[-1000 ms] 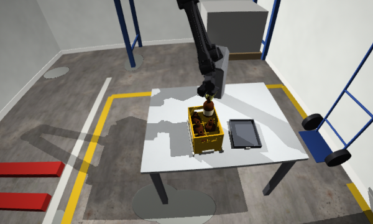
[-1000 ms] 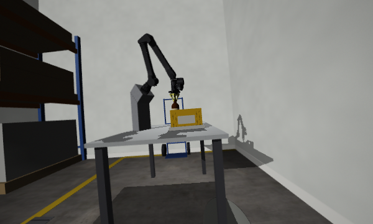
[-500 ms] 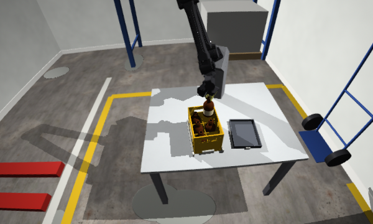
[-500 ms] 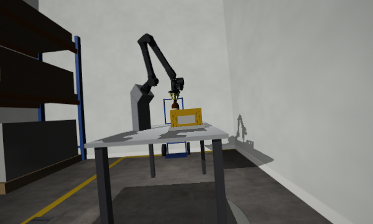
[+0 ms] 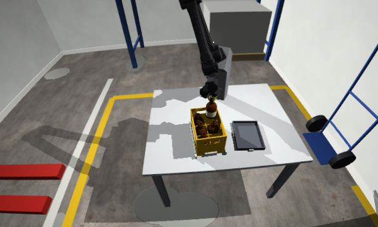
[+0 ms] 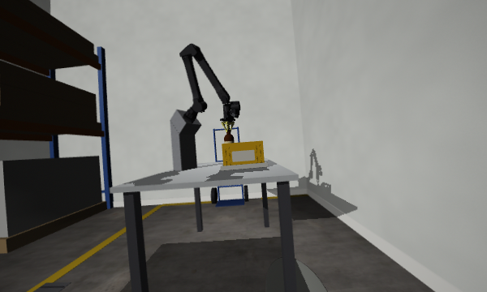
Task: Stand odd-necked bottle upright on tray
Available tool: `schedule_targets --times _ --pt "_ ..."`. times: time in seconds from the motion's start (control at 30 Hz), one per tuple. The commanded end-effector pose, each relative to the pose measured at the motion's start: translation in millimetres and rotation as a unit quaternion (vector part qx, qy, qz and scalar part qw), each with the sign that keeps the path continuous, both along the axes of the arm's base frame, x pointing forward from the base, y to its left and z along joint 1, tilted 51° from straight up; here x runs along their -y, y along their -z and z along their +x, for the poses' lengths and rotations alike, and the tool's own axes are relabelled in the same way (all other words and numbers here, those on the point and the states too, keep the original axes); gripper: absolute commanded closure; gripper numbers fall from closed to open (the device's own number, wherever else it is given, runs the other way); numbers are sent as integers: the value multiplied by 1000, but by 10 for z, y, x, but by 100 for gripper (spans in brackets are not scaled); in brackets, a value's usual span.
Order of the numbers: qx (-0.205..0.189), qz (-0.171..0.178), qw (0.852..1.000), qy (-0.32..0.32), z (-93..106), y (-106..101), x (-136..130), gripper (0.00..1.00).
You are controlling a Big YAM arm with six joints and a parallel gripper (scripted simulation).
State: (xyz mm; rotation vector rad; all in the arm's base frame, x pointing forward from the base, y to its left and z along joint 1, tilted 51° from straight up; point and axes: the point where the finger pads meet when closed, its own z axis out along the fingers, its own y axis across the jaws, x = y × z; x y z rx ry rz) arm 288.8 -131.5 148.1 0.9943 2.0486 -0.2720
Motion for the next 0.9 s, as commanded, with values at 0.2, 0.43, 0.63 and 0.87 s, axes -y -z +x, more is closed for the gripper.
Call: schedule_targets --times 0.2,0.43,0.63,0.87 --pt "25 -4 1000 -4 85 -233 -31 100" --pt "25 -4 1000 -4 85 -233 -31 100" --pt "23 -3 1000 -3 76 -232 -35 100" --pt "24 -3 1000 -3 62 -251 -47 100"
